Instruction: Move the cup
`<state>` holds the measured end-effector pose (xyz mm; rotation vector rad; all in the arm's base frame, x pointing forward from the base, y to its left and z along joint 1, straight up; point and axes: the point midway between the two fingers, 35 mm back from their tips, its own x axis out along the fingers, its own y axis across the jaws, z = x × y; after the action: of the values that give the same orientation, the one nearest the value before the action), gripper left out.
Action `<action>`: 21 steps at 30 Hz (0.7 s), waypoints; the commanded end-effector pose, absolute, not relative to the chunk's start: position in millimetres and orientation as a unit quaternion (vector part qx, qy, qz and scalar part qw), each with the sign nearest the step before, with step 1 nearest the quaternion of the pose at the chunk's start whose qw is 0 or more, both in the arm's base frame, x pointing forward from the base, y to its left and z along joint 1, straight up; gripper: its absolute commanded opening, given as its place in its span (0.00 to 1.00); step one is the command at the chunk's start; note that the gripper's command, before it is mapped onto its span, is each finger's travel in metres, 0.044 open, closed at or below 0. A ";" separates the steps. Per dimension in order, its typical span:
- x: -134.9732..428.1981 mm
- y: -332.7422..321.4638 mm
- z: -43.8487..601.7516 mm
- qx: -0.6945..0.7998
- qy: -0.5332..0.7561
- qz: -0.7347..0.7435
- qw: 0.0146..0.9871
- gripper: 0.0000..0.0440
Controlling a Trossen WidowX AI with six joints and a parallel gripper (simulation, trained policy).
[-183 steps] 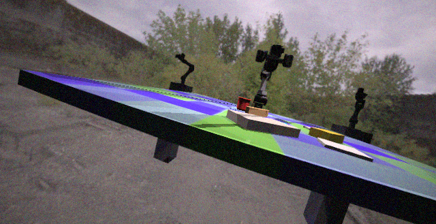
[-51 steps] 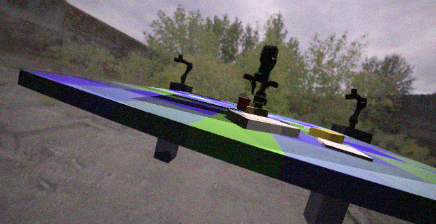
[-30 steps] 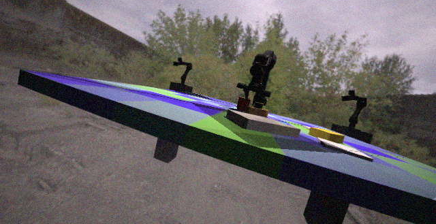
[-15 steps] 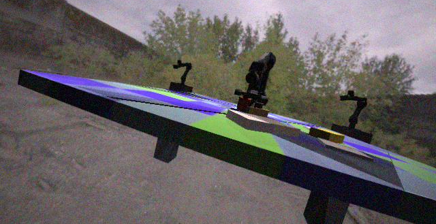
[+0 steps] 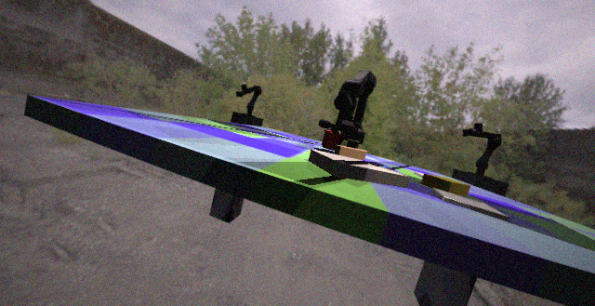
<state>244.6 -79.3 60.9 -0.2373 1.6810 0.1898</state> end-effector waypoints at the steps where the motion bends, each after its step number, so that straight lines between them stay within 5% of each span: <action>1: 252.2 -80.4 71.2 -0.121 0.729 0.098 0.666 0.00; 21: 287.7 -69.2 113.8 -0.173 0.687 0.121 0.695 0.00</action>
<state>279.5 -74.1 105.6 -0.3650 1.5594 0.2552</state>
